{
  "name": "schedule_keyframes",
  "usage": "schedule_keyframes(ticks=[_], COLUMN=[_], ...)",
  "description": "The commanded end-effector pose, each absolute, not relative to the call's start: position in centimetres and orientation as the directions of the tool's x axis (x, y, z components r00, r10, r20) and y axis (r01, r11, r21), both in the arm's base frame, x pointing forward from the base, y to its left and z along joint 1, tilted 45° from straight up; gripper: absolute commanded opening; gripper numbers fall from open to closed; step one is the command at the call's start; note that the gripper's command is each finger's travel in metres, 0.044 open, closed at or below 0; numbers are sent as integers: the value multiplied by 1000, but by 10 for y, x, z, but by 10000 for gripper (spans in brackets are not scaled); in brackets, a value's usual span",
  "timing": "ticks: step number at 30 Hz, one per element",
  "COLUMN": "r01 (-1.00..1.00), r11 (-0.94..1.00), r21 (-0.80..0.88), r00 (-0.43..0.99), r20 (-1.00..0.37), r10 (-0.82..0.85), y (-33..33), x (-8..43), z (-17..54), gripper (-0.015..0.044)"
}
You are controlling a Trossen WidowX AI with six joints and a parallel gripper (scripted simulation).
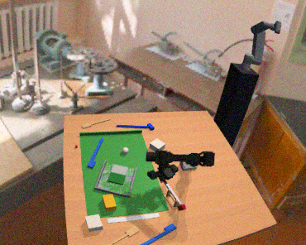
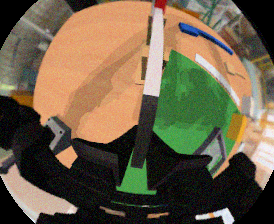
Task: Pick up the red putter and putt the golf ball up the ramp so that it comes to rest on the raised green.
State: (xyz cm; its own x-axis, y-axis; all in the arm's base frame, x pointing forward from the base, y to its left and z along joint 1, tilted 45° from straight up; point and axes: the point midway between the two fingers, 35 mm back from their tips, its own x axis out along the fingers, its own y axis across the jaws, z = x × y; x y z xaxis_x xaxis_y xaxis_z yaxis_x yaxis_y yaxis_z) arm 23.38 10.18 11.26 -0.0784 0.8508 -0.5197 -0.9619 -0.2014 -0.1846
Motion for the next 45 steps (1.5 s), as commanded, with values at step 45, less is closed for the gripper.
schedule_keyframes(ticks=[45], r01=[-488], r11=[609], r21=[625], r00=[55], r20=[-674], r10=[736], y=[-103], x=[240], z=[60], gripper=[0])
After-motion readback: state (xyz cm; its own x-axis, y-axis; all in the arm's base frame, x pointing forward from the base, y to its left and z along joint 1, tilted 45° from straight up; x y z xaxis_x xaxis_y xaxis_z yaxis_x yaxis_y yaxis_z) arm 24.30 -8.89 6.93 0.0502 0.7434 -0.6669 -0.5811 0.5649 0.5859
